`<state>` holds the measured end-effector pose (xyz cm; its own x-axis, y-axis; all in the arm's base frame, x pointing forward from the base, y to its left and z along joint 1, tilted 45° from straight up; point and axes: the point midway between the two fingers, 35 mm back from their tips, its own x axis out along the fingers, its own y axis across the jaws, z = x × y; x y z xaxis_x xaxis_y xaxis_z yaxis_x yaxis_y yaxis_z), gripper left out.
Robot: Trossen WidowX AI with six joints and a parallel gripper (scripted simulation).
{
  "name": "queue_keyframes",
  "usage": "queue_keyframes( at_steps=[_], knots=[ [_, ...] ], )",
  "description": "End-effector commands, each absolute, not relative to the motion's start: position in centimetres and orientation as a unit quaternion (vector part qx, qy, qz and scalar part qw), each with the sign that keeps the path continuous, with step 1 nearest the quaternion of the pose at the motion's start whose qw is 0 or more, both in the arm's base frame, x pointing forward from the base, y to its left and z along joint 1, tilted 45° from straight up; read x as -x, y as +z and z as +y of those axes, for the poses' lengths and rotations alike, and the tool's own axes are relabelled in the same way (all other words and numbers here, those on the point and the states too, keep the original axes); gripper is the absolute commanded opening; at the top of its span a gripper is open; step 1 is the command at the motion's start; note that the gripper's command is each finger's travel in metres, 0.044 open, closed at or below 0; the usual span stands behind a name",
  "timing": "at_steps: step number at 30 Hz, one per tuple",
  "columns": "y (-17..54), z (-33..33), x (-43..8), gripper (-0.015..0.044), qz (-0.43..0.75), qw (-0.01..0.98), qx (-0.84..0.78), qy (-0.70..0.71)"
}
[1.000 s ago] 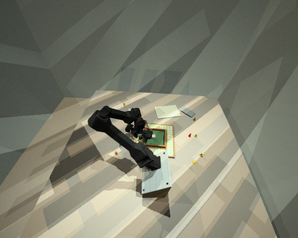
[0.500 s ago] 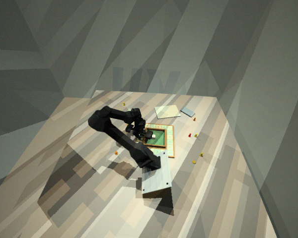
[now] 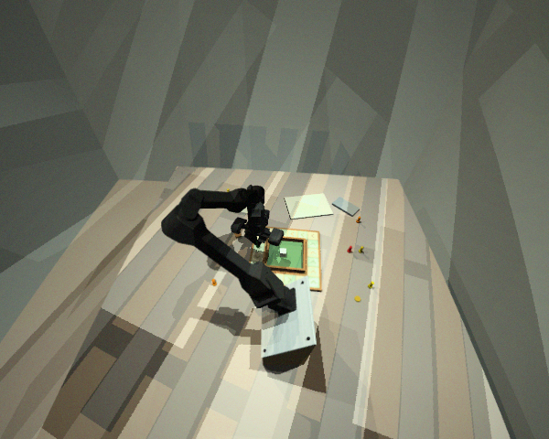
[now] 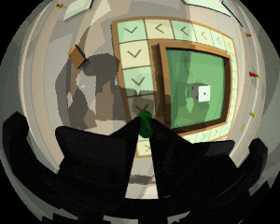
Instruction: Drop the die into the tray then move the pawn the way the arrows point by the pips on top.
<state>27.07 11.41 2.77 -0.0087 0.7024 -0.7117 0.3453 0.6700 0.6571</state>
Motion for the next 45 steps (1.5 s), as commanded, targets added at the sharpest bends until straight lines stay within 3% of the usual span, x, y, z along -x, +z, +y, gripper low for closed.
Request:
queue_keyframes(
  at_steps=[1, 12, 45],
  knots=[
    [4.5, 9.8, -27.2, 0.0000, 0.692, 0.597, -0.376, 0.150],
    [8.0, 6.8, -26.6, 0.0000, 0.692, 0.593, -0.384, 0.152],
    [0.9, 14.1, -21.5, 0.0000, 0.692, 0.591, -0.385, 0.152]
  ],
)
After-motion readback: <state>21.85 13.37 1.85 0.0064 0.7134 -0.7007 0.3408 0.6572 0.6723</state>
